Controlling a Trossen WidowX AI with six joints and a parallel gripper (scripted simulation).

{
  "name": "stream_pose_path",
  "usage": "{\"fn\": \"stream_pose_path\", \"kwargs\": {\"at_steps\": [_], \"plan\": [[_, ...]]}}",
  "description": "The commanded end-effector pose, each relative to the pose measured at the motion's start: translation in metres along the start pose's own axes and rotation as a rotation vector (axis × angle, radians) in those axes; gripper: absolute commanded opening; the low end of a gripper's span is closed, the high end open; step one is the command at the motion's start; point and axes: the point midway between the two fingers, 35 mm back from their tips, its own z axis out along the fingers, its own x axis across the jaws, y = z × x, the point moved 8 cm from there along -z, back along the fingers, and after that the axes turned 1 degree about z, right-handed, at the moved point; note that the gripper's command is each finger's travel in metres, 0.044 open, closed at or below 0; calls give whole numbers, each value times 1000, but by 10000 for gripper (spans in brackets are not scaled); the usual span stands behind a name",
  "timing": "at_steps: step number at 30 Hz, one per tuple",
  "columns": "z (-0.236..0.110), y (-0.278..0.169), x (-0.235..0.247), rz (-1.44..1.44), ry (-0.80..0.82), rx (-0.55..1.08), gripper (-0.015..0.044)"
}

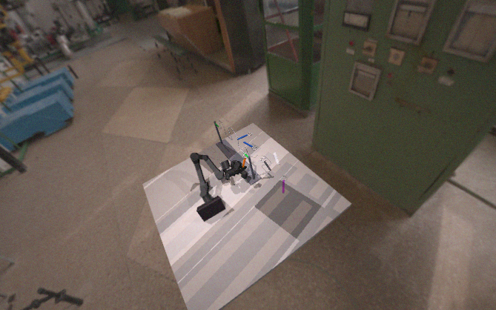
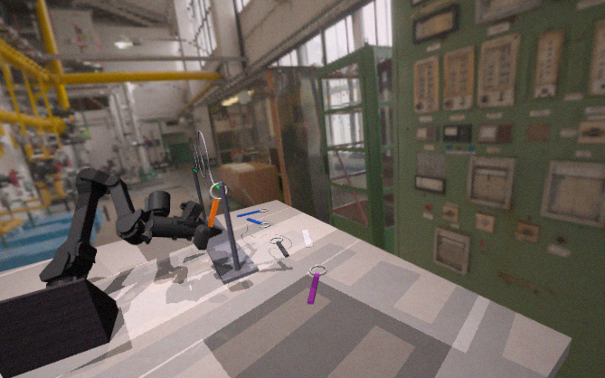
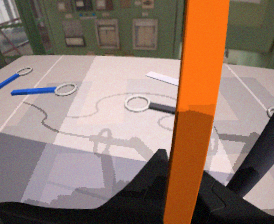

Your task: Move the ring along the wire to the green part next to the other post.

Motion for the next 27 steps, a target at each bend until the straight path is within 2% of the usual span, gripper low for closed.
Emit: {"fn": "stream_pose_path", "kwargs": {"at_steps": [1, 7, 19, 27], "plan": [[0, 0, 0, 0, 0, 0, 7], [-2, 0, 0, 0, 0, 0, 160], [-47, 0, -1, 5, -6, 2, 160], [-50, -1, -1, 5, -6, 2, 160]]}}
